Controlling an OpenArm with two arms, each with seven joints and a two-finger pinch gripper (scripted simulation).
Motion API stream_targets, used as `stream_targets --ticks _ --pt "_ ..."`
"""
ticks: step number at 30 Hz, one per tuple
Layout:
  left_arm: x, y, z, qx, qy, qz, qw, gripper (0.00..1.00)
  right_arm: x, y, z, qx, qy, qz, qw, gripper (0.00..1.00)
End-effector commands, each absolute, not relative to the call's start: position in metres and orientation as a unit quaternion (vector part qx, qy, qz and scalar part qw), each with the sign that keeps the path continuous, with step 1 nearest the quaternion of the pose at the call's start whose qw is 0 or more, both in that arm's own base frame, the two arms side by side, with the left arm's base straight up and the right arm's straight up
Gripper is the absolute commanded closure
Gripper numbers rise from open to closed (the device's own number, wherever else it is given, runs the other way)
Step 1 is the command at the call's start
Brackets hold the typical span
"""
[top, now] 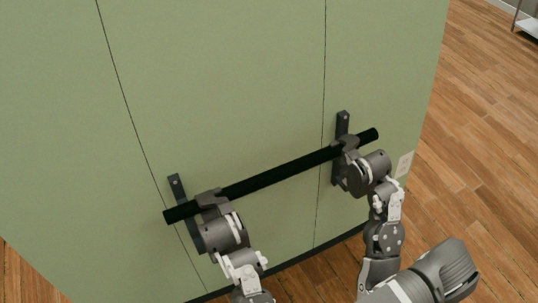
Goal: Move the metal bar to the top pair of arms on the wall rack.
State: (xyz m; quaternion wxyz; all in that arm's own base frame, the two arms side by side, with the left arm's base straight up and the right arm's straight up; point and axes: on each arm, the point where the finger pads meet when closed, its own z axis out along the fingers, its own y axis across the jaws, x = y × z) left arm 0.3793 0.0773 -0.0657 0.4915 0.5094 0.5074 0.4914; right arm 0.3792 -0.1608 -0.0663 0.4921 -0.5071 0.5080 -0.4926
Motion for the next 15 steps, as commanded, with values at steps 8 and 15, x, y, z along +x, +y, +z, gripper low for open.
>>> stream_targets --ticks 8,15 --pt "0.385 0.078 -0.056 0.498 0.498 0.502 0.502 1.0 0.386 -0.161 -0.057 -0.498 0.498 -0.504 0.501 1.0" --pt "0.392 0.078 -0.056 0.498 0.498 0.502 0.502 1.0 0.392 -0.161 -0.057 -0.498 0.498 -0.504 0.501 1.0"
